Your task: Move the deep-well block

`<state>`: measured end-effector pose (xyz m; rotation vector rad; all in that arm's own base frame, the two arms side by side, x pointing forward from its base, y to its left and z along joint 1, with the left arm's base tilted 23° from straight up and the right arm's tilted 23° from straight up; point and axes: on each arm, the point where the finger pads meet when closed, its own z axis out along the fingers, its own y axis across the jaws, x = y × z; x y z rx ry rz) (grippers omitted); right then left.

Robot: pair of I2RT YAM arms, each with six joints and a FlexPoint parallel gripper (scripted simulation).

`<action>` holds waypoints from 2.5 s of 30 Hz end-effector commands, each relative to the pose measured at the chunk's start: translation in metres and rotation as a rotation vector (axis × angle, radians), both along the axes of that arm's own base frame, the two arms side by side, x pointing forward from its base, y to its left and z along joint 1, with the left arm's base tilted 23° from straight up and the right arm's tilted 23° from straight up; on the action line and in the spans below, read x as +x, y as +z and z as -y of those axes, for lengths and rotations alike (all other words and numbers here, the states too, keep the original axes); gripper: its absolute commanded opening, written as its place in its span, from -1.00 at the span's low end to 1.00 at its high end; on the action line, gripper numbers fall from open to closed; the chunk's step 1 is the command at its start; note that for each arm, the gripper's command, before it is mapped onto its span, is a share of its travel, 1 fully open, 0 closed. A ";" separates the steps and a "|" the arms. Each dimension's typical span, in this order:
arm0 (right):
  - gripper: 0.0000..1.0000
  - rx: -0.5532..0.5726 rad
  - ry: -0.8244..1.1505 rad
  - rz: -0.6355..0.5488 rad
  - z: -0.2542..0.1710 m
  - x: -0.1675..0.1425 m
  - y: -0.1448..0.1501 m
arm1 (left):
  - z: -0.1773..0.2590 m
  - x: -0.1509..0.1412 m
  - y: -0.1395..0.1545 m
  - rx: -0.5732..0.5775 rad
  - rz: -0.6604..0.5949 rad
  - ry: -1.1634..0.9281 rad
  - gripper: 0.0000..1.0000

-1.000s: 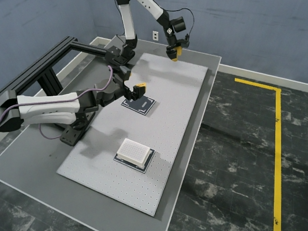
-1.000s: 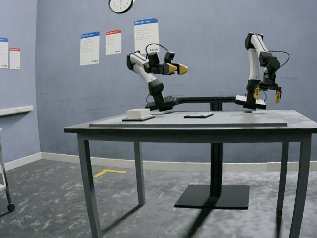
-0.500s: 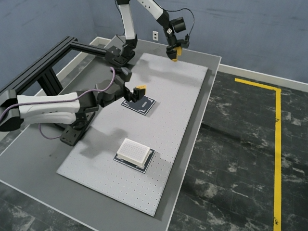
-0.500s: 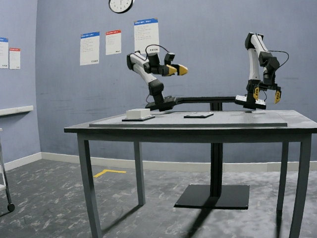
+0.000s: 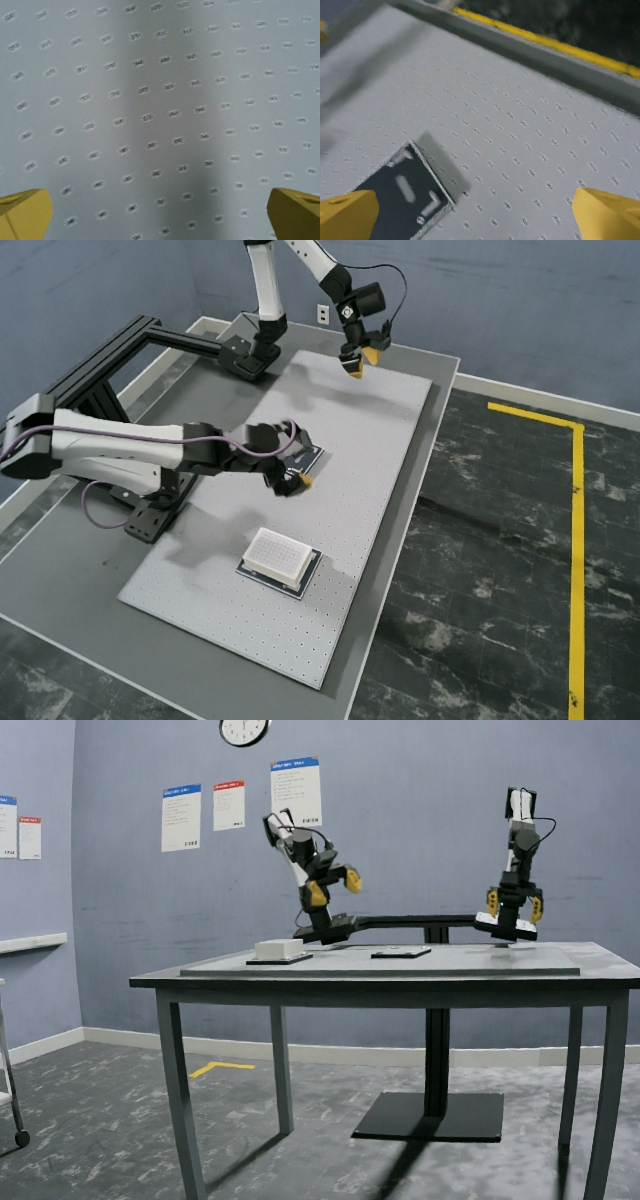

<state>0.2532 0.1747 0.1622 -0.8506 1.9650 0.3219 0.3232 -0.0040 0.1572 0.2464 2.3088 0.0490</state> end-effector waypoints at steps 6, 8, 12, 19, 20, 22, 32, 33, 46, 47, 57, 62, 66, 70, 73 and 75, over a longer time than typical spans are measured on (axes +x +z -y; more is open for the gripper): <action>1.00 -0.126 -0.416 -0.278 0.074 0.034 -0.017 | 0.061 0.002 0.032 0.073 0.112 -0.112 1.00; 1.00 -0.152 -0.504 -0.332 0.092 0.036 -0.021 | 0.080 -0.002 0.036 0.087 0.129 -0.152 1.00; 1.00 -0.178 -0.591 -0.386 0.110 0.038 -0.025 | 0.100 -0.008 0.040 0.102 0.151 -0.194 1.00; 1.00 -0.278 -0.826 -0.561 0.164 0.033 -0.036 | 0.186 -0.053 0.061 0.133 0.263 -0.388 1.00; 1.00 -0.284 -0.845 -0.574 0.169 0.034 -0.037 | 0.198 -0.062 0.063 0.134 0.278 -0.419 1.00; 1.00 -0.290 -0.874 -0.591 0.175 0.035 -0.038 | 0.220 -0.082 0.070 0.129 0.312 -0.480 1.00; 1.00 -0.298 -0.882 -0.619 0.183 0.041 -0.064 | 0.277 -0.165 0.091 0.079 0.421 -0.693 1.00; 1.00 -0.300 -0.879 -0.618 0.185 0.043 -0.069 | 0.281 -0.174 0.094 0.069 0.432 -0.715 1.00; 0.92 -0.277 -0.877 -0.592 0.187 0.056 -0.077 | 0.303 -0.253 0.110 -0.009 0.502 -0.899 1.00; 0.92 -0.275 -0.877 -0.589 0.187 0.057 -0.076 | 0.303 -0.257 0.111 -0.014 0.504 -0.909 1.00; 0.86 -0.269 -0.879 -0.582 0.187 0.059 -0.074 | 0.305 -0.265 0.111 -0.022 0.502 -0.937 1.00; 0.64 -0.270 -0.879 -0.583 0.187 0.059 -0.074 | 0.305 -0.265 0.111 -0.022 0.502 -0.937 1.00; 0.47 -0.270 -0.879 -0.584 0.187 0.059 -0.074 | 0.305 -0.265 0.111 -0.022 0.502 -0.937 1.00; 0.48 -0.276 -0.885 -0.587 0.184 0.055 -0.064 | 0.305 -0.265 0.111 -0.022 0.502 -0.937 1.00; 0.48 -0.283 -0.887 -0.587 0.179 0.045 -0.044 | 0.305 -0.265 0.111 -0.022 0.502 -0.937 1.00; 0.48 -0.282 -0.887 -0.588 0.171 0.038 -0.035 | 0.305 -0.265 0.111 -0.022 0.502 -0.937 1.00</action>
